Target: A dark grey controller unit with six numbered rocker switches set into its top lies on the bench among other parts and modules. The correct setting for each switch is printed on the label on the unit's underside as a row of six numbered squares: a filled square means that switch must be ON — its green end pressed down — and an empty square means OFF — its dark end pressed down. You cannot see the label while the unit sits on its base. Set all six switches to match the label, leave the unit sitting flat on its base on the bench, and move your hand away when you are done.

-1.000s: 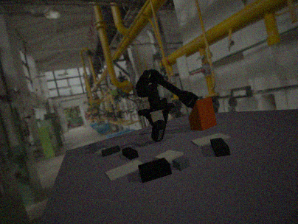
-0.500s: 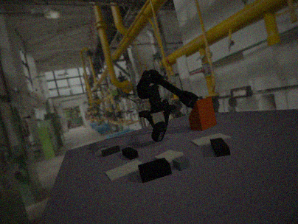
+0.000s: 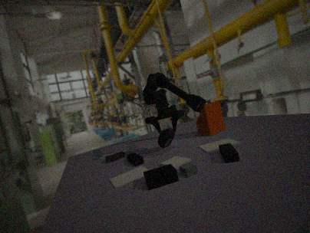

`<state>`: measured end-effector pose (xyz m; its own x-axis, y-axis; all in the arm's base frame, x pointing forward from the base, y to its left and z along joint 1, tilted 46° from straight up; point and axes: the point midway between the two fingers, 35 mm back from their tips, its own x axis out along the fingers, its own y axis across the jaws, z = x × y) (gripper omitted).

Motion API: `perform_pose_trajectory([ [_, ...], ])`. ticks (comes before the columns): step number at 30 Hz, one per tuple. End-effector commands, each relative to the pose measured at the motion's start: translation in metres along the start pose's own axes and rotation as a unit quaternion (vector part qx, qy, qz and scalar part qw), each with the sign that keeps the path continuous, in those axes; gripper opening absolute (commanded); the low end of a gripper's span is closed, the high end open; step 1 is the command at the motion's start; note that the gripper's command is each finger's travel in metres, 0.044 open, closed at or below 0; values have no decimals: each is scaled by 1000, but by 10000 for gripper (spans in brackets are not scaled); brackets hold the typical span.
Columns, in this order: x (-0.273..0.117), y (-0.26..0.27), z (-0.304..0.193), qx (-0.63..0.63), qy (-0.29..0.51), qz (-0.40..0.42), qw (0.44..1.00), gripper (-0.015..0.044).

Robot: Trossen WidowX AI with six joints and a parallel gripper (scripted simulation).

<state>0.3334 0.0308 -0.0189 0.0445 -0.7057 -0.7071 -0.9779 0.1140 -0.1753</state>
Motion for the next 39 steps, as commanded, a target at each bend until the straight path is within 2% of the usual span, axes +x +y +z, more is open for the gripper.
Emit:
perform_pose_trajectory([
  [1, 5, 0, -1, 4, 4, 4, 1000, 338],
  [39, 29, 0, 16, 4, 4, 4, 1000, 338],
])
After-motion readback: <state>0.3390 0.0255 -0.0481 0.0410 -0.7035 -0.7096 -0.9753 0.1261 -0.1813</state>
